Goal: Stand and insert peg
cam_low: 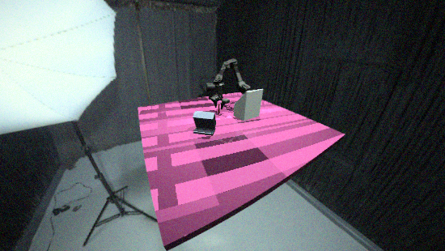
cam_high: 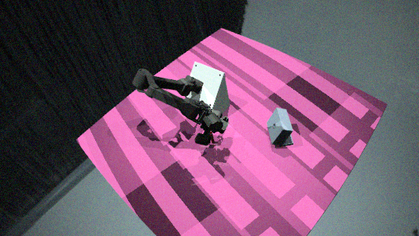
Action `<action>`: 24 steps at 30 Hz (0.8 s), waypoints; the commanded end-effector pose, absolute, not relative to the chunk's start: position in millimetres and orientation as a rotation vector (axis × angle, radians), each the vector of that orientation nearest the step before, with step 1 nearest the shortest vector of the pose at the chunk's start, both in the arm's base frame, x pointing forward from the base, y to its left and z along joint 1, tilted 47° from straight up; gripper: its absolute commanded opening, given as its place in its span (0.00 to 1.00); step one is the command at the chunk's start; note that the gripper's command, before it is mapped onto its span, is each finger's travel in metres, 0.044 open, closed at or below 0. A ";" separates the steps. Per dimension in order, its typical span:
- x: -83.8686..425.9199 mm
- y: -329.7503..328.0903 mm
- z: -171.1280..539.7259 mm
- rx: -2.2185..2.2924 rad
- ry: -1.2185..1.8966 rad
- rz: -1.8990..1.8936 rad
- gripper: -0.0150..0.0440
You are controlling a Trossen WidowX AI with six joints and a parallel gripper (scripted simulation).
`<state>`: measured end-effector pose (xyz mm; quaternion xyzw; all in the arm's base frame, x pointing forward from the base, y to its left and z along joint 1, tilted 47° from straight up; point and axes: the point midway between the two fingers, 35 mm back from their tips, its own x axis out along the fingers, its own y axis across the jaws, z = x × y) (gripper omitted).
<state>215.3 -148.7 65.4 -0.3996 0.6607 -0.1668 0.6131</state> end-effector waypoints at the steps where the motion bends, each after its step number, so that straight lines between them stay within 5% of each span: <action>1: 215.4 -148.7 65.7 -0.920 1.523 -0.386 0.60; 6: 215.4 -148.7 65.7 -0.920 1.523 -0.386 0.38; 16: 215.4 -148.2 66.0 -0.919 1.523 -0.386 0.25; 24: 217.0 -131.6 77.5 -0.912 1.525 -0.375 0.25</action>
